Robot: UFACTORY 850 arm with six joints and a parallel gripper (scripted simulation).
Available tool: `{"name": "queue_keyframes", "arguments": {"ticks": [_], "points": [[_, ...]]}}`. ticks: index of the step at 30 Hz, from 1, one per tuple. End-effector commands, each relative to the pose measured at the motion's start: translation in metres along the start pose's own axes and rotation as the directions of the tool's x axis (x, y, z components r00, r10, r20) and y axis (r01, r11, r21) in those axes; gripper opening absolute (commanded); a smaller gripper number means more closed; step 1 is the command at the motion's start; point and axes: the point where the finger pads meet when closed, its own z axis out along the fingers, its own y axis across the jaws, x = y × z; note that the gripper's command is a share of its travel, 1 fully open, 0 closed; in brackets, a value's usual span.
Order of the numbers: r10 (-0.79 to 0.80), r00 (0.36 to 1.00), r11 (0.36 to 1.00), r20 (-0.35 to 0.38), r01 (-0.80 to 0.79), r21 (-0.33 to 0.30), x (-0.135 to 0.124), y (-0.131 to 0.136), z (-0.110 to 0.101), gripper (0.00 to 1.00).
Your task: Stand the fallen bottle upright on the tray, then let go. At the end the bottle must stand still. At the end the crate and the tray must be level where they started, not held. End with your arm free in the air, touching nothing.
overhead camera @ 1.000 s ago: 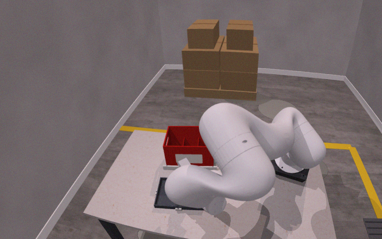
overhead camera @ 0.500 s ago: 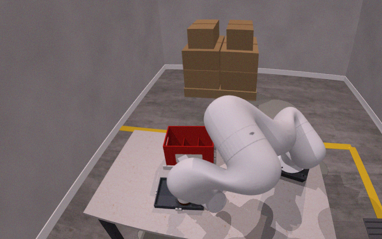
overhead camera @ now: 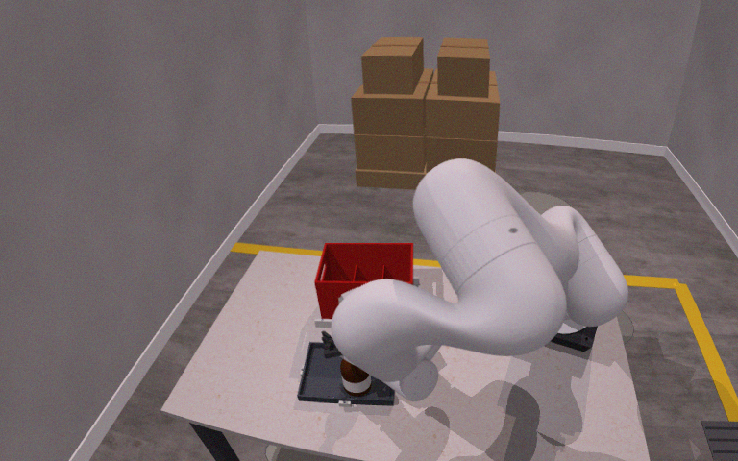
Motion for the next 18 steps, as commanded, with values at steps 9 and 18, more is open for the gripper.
{"name": "queue_keyframes", "arguments": {"ticks": [9,18], "points": [[0.0,1.0,1.0,0.0,0.0,0.0,0.023,0.0,-0.008,1.0],[0.0,1.0,1.0,0.0,0.0,0.0,0.034,0.0,-0.012,1.0]]}}
